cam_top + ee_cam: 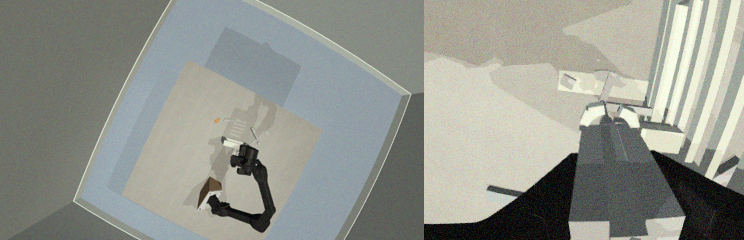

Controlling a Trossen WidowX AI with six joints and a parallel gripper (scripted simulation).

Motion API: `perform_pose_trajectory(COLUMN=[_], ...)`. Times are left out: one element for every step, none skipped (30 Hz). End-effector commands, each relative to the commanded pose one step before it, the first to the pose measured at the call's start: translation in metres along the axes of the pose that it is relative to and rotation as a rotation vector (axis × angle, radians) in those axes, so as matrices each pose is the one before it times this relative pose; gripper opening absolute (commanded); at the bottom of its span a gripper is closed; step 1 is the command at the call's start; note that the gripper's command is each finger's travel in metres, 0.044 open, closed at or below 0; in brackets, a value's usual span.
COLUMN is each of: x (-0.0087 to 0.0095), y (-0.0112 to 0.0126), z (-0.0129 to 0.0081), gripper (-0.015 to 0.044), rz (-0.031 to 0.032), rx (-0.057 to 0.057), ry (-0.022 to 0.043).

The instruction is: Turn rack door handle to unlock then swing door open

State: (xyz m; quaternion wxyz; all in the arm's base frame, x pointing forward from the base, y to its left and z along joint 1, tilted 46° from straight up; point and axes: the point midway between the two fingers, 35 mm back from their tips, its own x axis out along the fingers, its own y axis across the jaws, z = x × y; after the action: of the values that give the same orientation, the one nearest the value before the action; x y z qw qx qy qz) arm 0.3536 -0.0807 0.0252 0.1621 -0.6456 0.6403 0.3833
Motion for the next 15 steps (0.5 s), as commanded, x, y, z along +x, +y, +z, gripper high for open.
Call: perform_pose_trajectory(x=[0.00003,0.0,0.0,0.0,0.0,0.0,0.0,0.0,0.0,0.0,0.0,0.0,0.0,0.0,0.0], y=[-0.00005,0.0,0.0,0.0,0.0,0.0,0.0,0.0,0.0,0.0,0.0,0.0,0.0,0.0,0.0], z=[0.00052,0.0,0.0,0.0,0.0,0.0,0.0,0.0,0.0,0.0,0.0,0.0,0.0,0.0,0.0], gripper=[0.015,0.0144,0.0137,0.013,0.0124,0.0117,0.011,0.0104,0.0097,0.009,0.0084,0.0077,0.007,0.0064,0.0057], rz=[0.00004,0.0,0.0,0.0,0.0,0.0,0.0,0.0,0.0,0.0,0.0,0.0,0.0,0.0,0.0], rx=[-0.0032,0.0,0.0,0.0,0.0,0.0,0.0,0.0,0.0,0.0,0.0,0.0,0.0,0.0,0.0], ry=[-0.00413,0.0,0.0,0.0,0.0,0.0,0.0,0.0,0.0,0.0,0.0,0.0,0.0,0.0,0.0])
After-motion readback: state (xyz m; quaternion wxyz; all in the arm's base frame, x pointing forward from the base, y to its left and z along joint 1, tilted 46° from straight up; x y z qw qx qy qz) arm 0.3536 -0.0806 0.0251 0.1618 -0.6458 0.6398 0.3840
